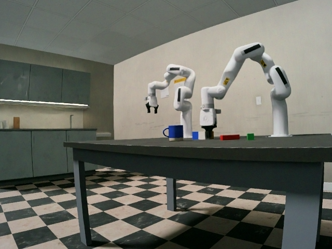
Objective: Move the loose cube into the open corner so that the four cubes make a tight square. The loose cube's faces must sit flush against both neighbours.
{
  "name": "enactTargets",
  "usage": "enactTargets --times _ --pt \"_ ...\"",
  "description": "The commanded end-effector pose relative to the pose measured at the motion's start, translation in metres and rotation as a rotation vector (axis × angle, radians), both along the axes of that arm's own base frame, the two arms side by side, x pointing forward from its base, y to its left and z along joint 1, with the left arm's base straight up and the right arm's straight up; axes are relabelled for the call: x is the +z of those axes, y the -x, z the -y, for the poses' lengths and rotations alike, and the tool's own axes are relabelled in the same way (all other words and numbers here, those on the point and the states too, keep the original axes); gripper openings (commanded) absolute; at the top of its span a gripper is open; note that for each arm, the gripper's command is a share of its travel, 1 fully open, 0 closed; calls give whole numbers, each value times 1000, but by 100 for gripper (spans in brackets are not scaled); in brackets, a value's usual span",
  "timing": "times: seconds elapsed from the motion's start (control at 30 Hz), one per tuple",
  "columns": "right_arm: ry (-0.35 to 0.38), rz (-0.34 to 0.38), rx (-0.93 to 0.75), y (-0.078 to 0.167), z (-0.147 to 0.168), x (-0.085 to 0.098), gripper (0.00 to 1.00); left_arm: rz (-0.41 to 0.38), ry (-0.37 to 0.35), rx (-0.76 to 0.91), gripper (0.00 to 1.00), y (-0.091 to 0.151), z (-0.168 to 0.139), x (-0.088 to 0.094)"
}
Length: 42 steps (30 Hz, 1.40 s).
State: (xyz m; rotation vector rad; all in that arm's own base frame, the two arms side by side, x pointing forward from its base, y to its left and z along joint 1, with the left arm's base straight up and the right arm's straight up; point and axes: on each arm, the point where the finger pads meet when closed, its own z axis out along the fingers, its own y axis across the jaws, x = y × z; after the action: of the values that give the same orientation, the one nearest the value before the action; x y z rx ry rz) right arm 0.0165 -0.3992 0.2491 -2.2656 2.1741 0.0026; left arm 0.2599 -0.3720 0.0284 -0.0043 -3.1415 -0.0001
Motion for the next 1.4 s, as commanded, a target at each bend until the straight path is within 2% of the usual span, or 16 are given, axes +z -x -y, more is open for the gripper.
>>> enactTargets --times 0.0,1.37 --pt "2 0 0 0 0 1 100 1 2 0 0 -1 1 1" --pt "2 0 0 0 0 1 100 1 2 0 0 -1 -9 1"
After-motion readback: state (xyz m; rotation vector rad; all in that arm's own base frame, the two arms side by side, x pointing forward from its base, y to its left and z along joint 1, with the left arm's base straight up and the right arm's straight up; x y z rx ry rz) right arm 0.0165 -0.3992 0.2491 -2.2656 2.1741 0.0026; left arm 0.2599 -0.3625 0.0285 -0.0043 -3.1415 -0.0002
